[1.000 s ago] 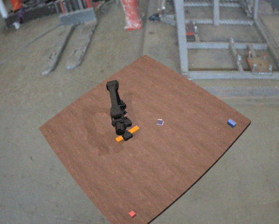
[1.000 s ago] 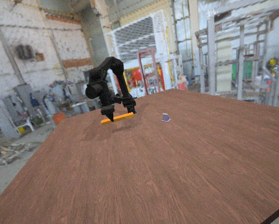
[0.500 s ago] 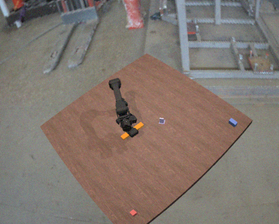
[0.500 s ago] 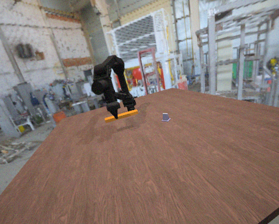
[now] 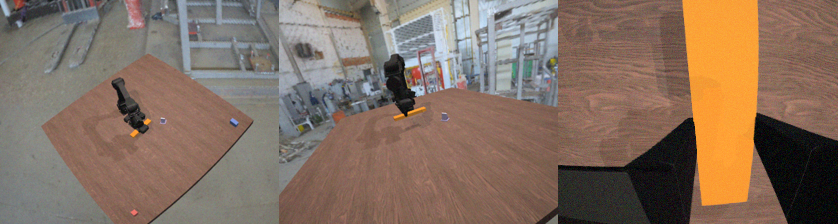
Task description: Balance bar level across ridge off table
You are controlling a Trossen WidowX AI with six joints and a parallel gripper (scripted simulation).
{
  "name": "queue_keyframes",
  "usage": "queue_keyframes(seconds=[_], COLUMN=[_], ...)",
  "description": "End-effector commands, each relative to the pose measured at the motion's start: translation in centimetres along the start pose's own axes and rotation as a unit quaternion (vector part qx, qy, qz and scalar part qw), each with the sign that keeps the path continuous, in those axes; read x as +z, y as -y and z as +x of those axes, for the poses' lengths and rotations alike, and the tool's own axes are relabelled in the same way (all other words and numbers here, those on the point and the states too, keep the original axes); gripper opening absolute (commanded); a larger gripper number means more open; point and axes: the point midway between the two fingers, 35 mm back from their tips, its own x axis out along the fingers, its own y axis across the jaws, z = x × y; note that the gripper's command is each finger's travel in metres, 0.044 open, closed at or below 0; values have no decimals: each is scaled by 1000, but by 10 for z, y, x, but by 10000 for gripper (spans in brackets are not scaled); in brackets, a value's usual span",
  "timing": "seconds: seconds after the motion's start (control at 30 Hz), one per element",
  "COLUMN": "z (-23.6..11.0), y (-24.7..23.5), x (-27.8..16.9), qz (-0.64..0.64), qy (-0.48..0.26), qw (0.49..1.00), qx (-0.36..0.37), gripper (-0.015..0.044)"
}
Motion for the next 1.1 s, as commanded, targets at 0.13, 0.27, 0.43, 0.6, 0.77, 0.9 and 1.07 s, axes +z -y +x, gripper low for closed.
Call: queue_keyframes(seconds=[0.13, 0.27, 0.43, 0.6, 0.77, 0.9, 1.07], z=[-3, -3, -3, -3, -4, -4, -4], y=[15, 20, 26, 31, 35, 38, 40], x=[28, 42, 60, 79, 97, 113, 131], qz=[-38, -57, -81, -104, -128, -147, -169], qy=[-2, -2, -1, 0, 0, 1, 1], qw=[999, 998, 997, 995, 992, 989, 986], qx=[-4, -4, -4, -4, -5, -5, -5], gripper=[0, 0, 0, 0, 0, 0, 0])
